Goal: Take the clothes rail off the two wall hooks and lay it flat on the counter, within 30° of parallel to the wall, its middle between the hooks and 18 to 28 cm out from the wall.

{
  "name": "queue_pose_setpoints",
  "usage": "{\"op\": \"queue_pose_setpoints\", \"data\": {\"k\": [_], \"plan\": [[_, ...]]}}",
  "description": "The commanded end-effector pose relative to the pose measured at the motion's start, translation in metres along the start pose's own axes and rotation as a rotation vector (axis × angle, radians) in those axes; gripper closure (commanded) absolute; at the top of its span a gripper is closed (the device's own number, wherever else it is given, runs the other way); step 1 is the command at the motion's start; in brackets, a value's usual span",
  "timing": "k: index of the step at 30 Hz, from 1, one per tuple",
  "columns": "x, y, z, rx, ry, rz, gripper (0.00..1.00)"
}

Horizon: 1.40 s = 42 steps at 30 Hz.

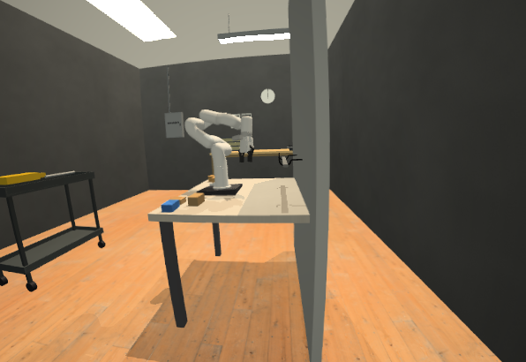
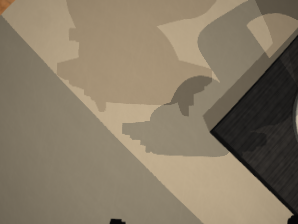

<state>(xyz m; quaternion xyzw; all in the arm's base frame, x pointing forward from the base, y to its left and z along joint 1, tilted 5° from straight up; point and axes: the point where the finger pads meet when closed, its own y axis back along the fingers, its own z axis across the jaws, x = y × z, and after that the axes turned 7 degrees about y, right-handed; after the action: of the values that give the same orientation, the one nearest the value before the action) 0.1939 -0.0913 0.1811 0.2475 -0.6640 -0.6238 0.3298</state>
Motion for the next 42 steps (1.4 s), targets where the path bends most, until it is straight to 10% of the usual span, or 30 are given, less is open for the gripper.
{"op": "queue_pose_setpoints", "data": {"k": [1, 29, 42], "plan": [[-0.005, 0.012, -0.003, -0.012, 0.084, -0.022, 0.0], [-0.049, 0.091, -0.017, -0.005, 0.809, -0.182, 0.0], [-0.057, 0.097, -0.023, -0.005, 0.809, -0.182, 0.0]]}}
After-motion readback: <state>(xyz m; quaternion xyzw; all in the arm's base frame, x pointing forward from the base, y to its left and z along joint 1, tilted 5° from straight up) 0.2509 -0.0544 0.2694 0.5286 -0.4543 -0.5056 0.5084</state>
